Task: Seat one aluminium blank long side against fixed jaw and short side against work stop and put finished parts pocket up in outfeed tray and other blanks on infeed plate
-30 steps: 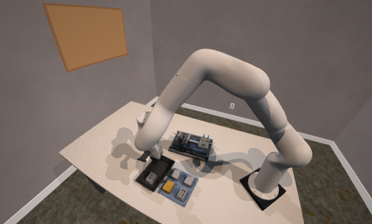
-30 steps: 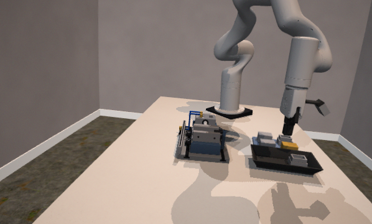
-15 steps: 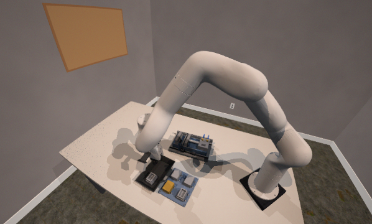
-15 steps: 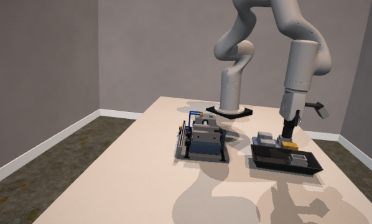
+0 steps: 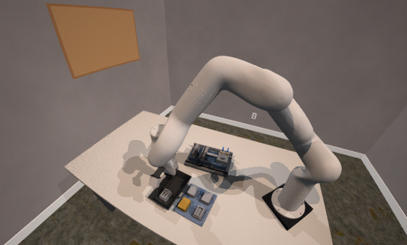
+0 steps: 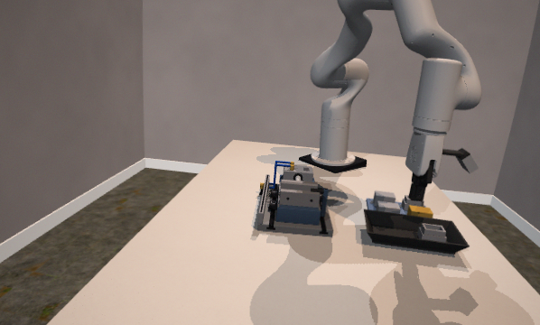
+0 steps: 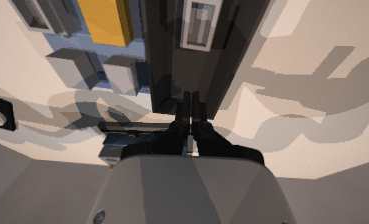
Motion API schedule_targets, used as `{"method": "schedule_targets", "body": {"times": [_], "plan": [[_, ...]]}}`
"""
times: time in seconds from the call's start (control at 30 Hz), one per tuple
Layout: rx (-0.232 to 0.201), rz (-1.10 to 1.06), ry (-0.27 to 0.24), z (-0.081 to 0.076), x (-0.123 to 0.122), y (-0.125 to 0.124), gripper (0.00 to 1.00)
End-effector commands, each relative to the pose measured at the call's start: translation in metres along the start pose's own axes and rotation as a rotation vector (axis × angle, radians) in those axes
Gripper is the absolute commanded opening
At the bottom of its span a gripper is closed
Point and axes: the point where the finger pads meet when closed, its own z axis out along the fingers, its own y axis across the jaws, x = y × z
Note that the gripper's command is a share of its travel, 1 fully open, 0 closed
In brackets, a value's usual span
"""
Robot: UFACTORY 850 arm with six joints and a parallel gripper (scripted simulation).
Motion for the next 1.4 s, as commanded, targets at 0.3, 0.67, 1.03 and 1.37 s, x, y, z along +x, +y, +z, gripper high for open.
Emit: {"method": "schedule_targets", "body": {"times": [0.3, 0.67, 1.03, 1.37], "plan": [[-0.002, 0.0, 0.001, -0.001, 0.0, 0.001, 0.0], [-0.002, 0.0, 0.001, -0.001, 0.0, 0.001, 0.0], [-0.002, 0.0, 0.001, -0.006, 0.0, 0.001, 0.0], [-0.002, 0.0, 0.001, -0.028, 0.0, 0.001, 0.0]]}}
